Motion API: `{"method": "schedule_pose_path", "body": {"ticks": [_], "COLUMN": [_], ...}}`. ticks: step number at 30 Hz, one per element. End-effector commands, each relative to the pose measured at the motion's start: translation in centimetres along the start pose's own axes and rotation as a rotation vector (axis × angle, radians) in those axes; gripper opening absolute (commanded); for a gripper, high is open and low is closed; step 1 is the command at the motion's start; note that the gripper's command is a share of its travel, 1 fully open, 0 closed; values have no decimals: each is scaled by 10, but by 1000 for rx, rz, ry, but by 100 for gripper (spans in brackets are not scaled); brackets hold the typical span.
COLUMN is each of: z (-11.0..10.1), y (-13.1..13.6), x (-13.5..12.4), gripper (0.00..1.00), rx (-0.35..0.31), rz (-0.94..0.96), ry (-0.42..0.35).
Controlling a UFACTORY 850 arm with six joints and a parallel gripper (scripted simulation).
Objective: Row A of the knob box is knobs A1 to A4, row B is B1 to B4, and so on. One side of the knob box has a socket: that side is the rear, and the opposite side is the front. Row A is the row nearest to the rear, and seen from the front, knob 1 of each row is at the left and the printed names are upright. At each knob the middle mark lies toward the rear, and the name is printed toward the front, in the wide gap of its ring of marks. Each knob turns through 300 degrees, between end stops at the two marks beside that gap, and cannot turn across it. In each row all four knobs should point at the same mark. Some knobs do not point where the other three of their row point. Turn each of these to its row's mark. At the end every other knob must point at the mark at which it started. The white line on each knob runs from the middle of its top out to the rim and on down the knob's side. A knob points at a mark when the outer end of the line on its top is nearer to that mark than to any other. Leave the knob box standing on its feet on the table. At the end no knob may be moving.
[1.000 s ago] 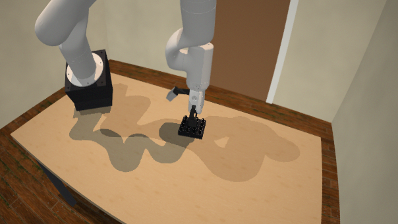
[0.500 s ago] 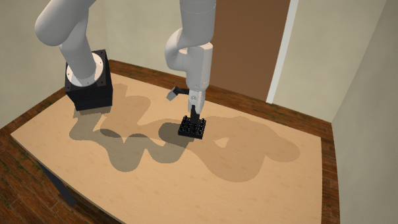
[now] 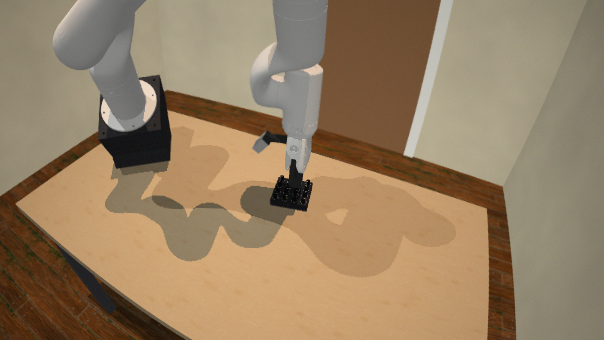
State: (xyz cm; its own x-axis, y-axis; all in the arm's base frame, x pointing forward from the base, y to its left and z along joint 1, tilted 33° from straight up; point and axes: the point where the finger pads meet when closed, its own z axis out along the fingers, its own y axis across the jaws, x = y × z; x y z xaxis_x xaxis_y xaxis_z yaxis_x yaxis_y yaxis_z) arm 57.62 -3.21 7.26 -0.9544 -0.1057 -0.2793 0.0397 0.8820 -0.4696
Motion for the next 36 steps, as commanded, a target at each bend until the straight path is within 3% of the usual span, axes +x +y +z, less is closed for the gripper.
{"method": "schedule_pose_path", "body": {"ticks": [1, 19, 36], "z": [0, 1, 15], "y": [0, 0, 0], "x": [-1, -1, 0], "gripper": [19, 19, 19], "rx": [0, 0, 0], "rz": [0, 0, 0], "ry": [-1, -1, -2]}}
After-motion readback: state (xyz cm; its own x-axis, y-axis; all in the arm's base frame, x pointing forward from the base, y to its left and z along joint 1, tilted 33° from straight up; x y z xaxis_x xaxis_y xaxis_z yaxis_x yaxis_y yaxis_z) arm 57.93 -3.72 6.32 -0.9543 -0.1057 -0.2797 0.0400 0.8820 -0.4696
